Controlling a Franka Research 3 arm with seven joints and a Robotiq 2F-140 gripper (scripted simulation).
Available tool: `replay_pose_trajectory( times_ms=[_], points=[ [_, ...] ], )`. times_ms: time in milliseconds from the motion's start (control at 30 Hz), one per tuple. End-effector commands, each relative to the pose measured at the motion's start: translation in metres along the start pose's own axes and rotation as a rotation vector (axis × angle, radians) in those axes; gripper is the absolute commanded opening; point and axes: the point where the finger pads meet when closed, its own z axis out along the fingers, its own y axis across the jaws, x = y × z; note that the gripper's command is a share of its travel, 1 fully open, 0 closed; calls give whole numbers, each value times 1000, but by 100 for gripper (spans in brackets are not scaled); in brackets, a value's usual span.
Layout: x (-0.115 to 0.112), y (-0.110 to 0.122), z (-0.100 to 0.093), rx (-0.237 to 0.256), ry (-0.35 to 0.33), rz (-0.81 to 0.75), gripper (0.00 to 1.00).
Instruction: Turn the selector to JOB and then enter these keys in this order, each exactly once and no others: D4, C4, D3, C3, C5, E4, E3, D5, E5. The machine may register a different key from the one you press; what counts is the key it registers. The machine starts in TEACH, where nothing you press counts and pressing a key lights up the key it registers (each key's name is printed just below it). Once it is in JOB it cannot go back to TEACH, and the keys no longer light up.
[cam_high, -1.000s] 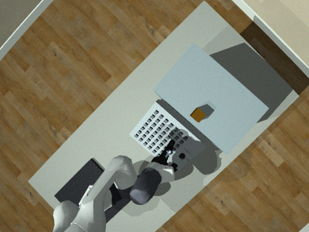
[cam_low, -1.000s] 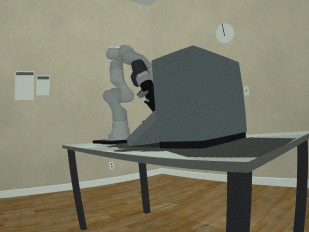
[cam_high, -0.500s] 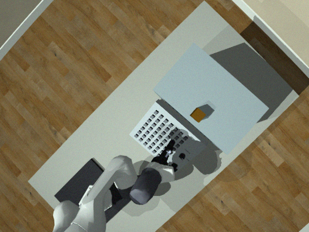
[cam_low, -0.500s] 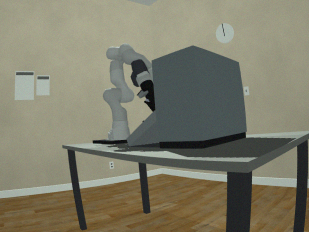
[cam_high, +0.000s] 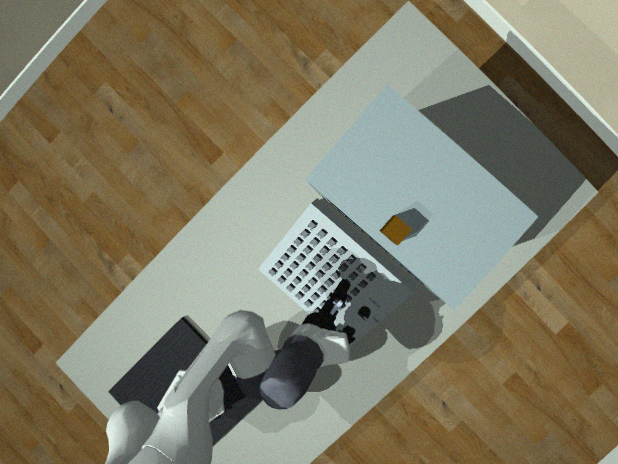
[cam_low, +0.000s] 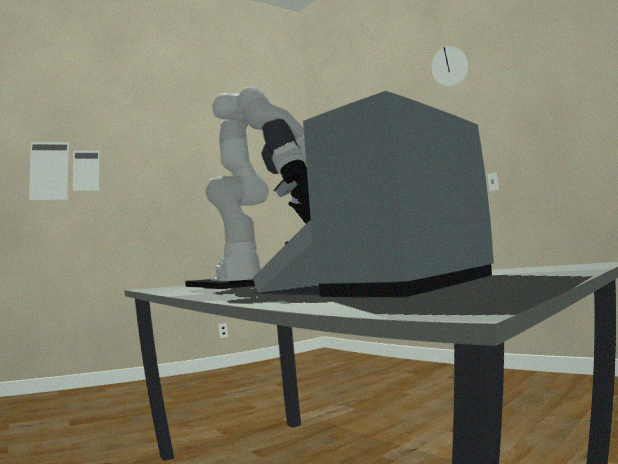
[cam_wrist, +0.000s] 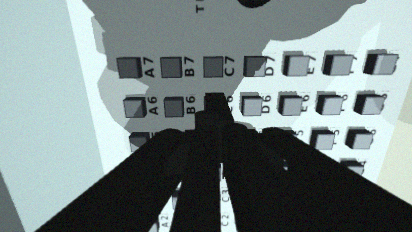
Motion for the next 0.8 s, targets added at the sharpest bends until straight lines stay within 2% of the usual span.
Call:
replay_pose_trajectory(
  times_ms=[0,767],
  points=[
    [1,-1,1,2,1,-4,10],
    [1,-1,-4,2,1,-4,10]
  ],
)
